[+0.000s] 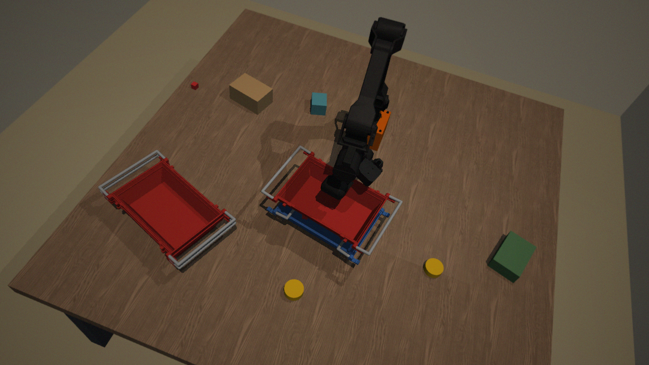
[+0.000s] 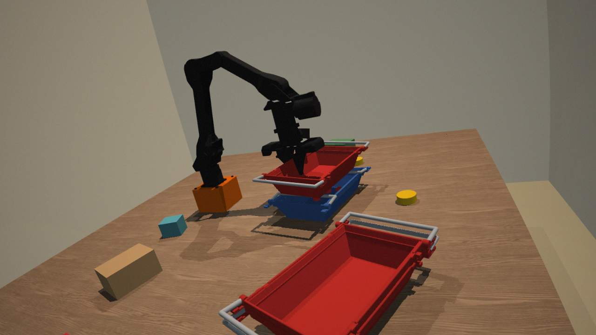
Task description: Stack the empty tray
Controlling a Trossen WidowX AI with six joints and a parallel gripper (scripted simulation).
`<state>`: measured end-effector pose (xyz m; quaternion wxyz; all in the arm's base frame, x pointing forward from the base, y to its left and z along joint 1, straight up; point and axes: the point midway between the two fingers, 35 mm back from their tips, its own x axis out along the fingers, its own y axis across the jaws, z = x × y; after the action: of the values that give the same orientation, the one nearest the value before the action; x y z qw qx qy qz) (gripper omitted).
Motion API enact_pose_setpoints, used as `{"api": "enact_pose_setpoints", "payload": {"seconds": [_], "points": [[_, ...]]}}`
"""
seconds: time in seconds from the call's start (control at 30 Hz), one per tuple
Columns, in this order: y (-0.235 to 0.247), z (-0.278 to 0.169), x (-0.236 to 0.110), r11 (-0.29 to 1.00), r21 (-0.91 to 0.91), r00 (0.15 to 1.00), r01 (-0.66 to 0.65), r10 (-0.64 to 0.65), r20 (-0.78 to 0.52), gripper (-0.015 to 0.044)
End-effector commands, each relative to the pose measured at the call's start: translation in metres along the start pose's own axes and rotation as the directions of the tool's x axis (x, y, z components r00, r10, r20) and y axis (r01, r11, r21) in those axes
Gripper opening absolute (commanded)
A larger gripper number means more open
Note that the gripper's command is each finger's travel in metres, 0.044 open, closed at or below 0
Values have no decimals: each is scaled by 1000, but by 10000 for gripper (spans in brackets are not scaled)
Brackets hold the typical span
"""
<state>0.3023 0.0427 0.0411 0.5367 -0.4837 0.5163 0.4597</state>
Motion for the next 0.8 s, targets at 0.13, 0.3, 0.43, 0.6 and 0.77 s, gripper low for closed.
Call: {"api": "enact_pose_setpoints", "payload": {"seconds": [0.13,0.3,0.43,0.6,0.77], "points": [[4,0,5,1000,2,1000,-24,24,0,0],[4,0,5,1000,2,1000,-24,24,0,0],[4,0,5,1000,2,1000,-24,24,0,0],[4,0,5,1000,2,1000,-24,24,0,0],[5,0,5,1000,2,1000,-24,24,0,0]]}}
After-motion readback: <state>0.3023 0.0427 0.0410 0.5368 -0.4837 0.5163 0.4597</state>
